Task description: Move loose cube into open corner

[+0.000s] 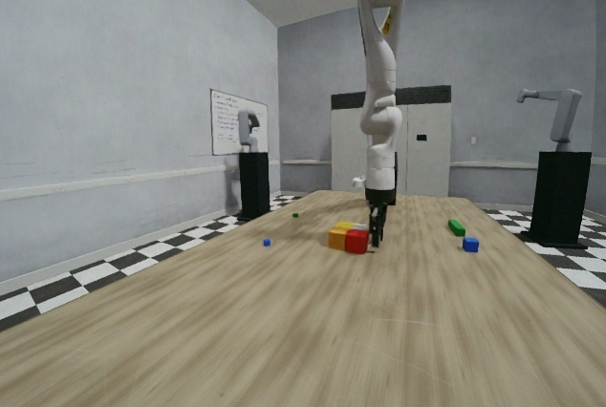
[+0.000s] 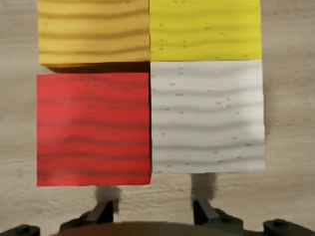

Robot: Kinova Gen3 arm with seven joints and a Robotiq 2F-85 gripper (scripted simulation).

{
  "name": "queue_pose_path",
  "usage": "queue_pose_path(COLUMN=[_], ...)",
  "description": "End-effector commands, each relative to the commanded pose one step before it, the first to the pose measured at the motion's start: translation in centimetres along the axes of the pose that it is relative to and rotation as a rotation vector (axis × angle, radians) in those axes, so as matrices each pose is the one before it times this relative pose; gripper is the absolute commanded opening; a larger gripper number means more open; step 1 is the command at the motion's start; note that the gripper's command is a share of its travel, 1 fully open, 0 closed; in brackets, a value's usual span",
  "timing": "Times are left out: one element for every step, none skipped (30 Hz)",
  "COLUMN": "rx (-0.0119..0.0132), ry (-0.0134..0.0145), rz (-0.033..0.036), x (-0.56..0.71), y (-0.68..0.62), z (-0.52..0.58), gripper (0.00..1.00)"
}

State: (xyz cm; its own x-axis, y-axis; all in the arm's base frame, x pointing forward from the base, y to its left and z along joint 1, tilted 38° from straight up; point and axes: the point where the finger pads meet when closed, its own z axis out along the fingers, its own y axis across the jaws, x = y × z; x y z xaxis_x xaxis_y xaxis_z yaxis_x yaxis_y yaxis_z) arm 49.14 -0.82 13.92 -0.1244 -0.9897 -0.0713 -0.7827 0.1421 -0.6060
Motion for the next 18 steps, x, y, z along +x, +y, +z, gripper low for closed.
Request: queue_pose_path(rx=[0.00108,0.00000,0.00000,0.00000,0.00000,0.00000,0.00000,0.00000,0.00000,0.00000,0.00000,0.00000,0.00000,0.00000,0.00000,0.00000,0.00000,0.00000], ry=[-0.00029,0.00000,0.00000,0.00000,0.00000,0.00000,0.00000,0.00000,0.00000,0.00000,0.00000,0.00000,0.00000,0.00000,0.00000,0.00000,0.00000,0.00000], rz=[0.00014,0.00000,0.00000,0.00000,0.00000,0.00000,0.00000,0.00000,0.00000,0.00000,0.00000,0.00000,0.00000,0.00000,0.00000,0.00000,0.00000,0.00000], x=[-0.007,0.000,0.000,0.000,0.000,0.000,0.000,0.000,0.000,0.003,0.008,0.014,0.021,0.029,0.036,0.042,0.048,0.052], y=[-0.042,0.000,0.000,0.000,0.000,0.000,0.000,0.000,0.000,0.000,0.000,0.000,0.000,0.000,0.000,0.000,0.000,0.000], z=[-0.040,0.000,0.000,0.000,0.000,0.000,0.000,0.000,0.000,0.000,0.000,0.000,0.000,0.000,0.000,0.000,0.000,0.000], gripper=[0.53,0.53,0.53,0.53,0.53,0.53,0.53,0.53,0.53,0.53,0.53,0.53,0.53,0.53,0.53,0.53,0.53,0.53])
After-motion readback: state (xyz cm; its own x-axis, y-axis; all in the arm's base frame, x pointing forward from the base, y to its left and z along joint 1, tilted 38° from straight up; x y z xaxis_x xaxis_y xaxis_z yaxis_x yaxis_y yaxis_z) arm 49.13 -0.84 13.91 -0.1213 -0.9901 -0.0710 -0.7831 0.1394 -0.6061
